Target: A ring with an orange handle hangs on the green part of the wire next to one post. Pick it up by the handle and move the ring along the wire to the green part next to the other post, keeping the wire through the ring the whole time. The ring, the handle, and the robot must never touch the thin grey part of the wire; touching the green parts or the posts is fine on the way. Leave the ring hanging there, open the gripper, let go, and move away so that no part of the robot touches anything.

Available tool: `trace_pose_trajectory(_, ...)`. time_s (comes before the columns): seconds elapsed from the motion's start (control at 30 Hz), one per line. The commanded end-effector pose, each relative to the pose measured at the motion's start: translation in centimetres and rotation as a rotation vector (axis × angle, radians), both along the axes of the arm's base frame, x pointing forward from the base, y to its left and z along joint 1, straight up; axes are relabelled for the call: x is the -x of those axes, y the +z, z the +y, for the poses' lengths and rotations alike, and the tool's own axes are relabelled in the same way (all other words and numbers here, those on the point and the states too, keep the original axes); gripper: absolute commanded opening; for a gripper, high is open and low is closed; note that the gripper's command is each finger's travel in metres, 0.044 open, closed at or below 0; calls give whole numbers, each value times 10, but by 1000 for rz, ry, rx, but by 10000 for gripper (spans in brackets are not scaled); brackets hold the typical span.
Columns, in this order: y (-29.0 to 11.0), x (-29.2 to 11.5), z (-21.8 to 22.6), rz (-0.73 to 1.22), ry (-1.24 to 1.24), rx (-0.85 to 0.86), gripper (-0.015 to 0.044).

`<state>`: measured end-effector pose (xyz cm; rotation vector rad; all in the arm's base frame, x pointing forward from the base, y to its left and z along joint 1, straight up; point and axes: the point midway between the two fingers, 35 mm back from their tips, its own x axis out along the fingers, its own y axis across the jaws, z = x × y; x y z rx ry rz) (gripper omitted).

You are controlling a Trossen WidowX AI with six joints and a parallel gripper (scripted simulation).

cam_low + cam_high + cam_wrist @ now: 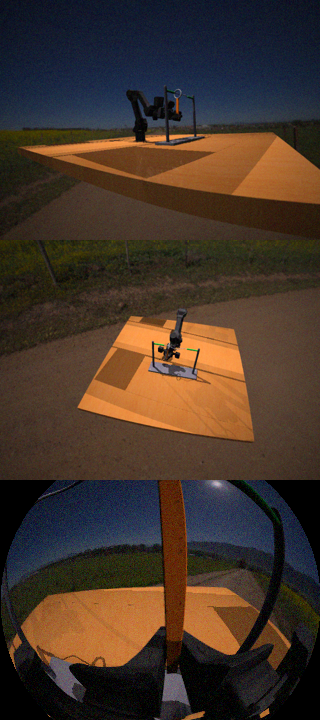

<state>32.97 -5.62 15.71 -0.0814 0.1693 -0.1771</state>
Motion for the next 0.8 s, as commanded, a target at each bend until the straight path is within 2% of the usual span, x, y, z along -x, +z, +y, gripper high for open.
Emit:
trace_pose_trajectory(0.0, 0, -1, 1, -2, -33, 17, -150)
trace_pose_trajectory(0.77, -4, -10, 34, -30, -106, -75, -150)
